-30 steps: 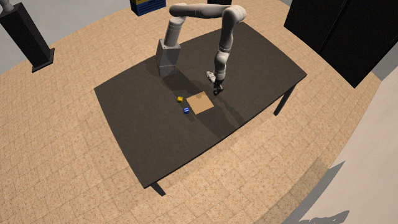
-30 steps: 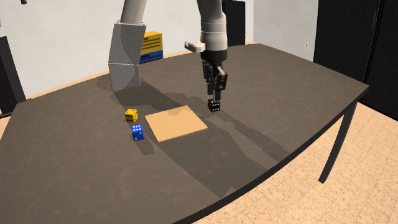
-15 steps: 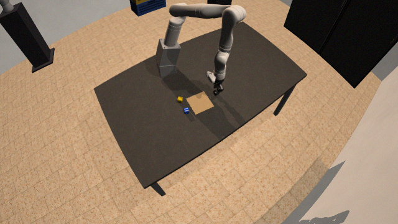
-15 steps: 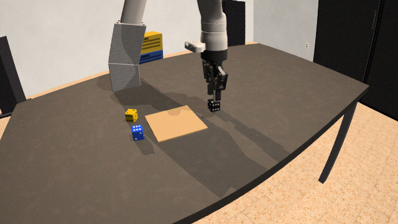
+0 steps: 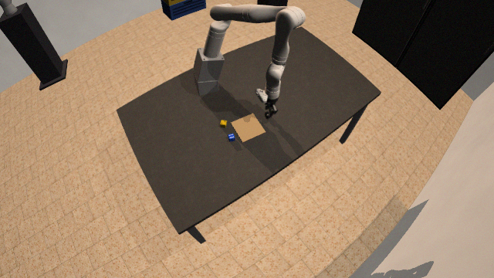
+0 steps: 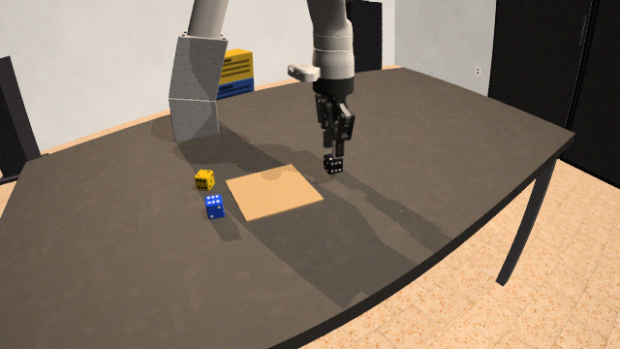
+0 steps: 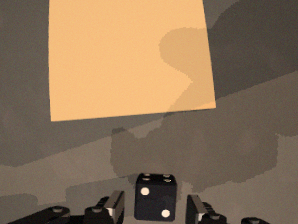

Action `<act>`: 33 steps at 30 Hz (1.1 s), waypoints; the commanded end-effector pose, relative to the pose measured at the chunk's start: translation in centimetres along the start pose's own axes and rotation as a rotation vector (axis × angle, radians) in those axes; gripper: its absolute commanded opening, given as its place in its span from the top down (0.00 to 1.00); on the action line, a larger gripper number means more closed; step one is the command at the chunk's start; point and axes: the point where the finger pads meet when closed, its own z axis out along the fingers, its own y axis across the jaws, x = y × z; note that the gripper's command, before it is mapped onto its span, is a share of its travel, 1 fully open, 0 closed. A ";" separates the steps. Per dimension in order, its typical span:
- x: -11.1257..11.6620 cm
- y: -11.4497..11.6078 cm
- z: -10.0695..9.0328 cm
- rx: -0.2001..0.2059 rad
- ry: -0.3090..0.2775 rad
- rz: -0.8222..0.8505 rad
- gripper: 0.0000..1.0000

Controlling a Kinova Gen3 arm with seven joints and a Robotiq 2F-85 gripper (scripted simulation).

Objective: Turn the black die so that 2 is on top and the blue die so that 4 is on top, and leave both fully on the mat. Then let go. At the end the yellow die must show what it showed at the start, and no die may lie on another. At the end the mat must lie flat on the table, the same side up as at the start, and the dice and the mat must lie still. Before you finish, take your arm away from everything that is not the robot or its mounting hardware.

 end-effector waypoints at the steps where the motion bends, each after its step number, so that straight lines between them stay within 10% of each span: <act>1: 0.0 -0.1 -0.1 0.001 0.000 0.000 0.54; 33: 0.0 -0.1 1.3 0.001 0.000 0.000 0.54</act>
